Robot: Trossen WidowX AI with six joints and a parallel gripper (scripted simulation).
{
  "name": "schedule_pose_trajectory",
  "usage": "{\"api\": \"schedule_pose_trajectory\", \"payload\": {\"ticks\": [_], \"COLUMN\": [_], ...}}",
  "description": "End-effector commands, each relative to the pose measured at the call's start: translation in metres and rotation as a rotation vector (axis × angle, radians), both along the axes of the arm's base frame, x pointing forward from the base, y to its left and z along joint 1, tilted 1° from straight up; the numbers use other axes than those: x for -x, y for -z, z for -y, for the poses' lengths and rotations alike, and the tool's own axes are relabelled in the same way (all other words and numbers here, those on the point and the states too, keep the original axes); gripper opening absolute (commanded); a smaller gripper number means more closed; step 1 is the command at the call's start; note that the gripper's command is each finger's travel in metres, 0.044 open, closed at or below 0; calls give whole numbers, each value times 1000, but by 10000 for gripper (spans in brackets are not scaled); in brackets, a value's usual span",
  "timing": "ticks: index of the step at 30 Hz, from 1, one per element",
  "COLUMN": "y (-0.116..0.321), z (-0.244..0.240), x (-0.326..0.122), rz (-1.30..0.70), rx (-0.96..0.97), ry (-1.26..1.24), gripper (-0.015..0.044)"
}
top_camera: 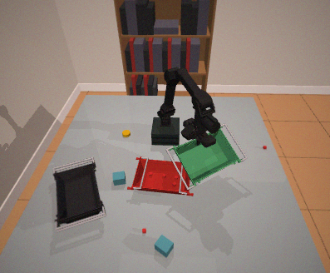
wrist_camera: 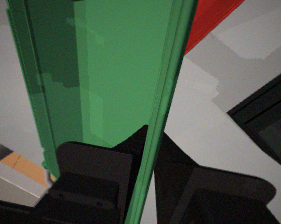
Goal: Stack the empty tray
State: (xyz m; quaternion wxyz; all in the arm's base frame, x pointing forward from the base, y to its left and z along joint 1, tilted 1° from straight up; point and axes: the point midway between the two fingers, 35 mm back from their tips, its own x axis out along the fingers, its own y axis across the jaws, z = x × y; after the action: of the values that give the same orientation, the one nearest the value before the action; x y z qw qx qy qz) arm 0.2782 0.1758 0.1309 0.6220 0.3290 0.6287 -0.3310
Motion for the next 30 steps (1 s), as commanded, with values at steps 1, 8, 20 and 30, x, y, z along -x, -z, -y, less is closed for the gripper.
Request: {"api": "schedule_pose_trajectory", "payload": {"ticks": [1, 8, 20, 30], "y": [-4, -4, -3, -3], "z": [12, 37, 82, 121], "x": [-9, -21, -38, -46], "rz": [18, 18, 19, 19], "rx": [-7, -4, 0, 4], "ry": [60, 165, 345, 495], "gripper": [0, 0, 0, 0]}}
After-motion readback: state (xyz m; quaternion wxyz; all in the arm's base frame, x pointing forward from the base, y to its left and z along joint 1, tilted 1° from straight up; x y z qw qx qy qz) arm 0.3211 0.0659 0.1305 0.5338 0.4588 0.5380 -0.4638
